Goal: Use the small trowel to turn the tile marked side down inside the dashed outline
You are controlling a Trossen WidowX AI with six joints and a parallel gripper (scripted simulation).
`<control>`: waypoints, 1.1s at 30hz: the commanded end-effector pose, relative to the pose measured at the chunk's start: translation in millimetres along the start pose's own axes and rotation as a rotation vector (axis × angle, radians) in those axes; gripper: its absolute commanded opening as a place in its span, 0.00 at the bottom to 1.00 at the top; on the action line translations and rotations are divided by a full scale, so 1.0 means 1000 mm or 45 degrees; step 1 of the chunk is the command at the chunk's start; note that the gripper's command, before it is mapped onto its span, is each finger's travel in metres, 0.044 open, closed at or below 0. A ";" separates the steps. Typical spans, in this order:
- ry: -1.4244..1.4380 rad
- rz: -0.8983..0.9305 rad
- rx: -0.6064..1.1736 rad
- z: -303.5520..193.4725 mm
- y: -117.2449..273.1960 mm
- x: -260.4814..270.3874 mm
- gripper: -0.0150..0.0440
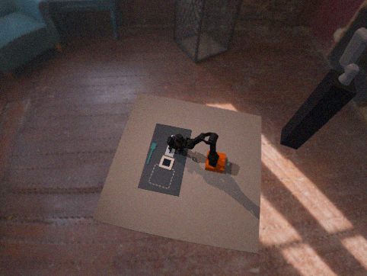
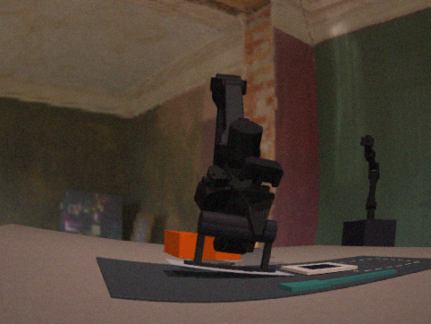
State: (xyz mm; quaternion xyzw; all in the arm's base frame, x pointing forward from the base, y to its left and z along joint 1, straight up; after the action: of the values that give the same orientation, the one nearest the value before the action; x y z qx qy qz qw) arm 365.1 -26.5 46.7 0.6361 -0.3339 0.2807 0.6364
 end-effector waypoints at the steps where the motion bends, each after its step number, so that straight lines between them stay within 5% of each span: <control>1: 0.002 0.003 0.005 -0.008 0.000 0.000 0.25; 33: -0.046 -0.002 0.045 -0.047 0.006 -0.001 0.25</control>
State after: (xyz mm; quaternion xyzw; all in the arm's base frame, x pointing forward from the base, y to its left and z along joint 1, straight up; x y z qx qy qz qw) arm 362.1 19.8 46.1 0.6415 -0.3346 0.2755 0.6330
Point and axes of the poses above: the point midway between the two fingers, 35 mm back from their tips, its own y axis back along the fingers, its own x axis across the jaws, z = x × y, the point moved 3 cm from there along y, back along the fingers, and after that the axes turned 10 degrees about -y, right-handed, at the moved point
